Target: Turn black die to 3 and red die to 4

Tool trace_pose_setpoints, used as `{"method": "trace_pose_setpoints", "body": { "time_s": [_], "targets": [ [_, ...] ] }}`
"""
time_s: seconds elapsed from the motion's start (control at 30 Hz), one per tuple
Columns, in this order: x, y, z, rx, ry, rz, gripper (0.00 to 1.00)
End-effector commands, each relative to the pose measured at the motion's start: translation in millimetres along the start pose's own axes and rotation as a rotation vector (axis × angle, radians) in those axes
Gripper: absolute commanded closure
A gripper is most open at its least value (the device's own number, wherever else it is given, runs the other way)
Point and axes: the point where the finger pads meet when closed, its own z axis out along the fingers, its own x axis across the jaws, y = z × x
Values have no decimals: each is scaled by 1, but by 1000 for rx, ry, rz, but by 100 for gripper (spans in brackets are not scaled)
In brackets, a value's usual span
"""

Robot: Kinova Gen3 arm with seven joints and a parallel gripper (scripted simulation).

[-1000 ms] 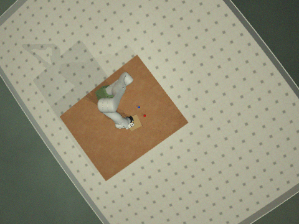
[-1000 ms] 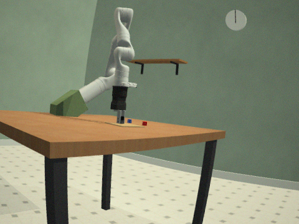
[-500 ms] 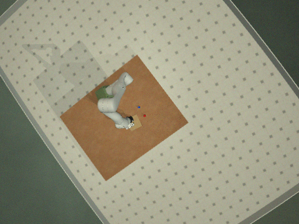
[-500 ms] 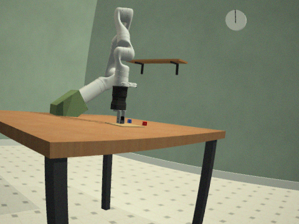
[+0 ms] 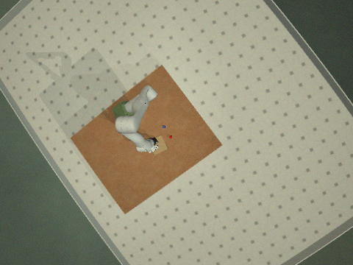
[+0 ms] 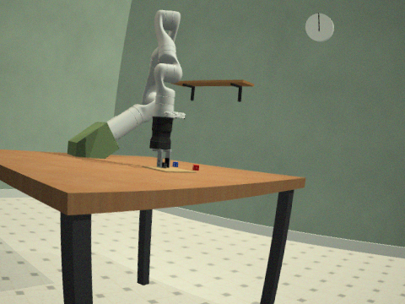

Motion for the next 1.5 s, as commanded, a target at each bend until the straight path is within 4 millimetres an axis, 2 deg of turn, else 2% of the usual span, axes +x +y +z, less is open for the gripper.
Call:
{"method": "trace_pose_setpoints", "body": {
  "time_s": [0.0, 0.27, 0.5, 0.57, 0.77, 0.9, 1.17, 1.2, 1.47],
  "targets": [
    [0, 0, -1, 1, 1, 0, 30],
    [0, 0, -8, 1, 1, 0, 30],
    [0, 0, -40, 1, 1, 0, 30],
    [0, 0, -40, 1, 1, 0, 30],
    [0, 0, -72, 1, 1, 0, 30],
    [0, 0, -85, 1, 1, 0, 30],
    [0, 0, -91, 1, 1, 0, 30],
    [0, 0, -91, 1, 1, 0, 0],
    [0, 0, -91, 1, 1, 0, 0]
  ]
}}
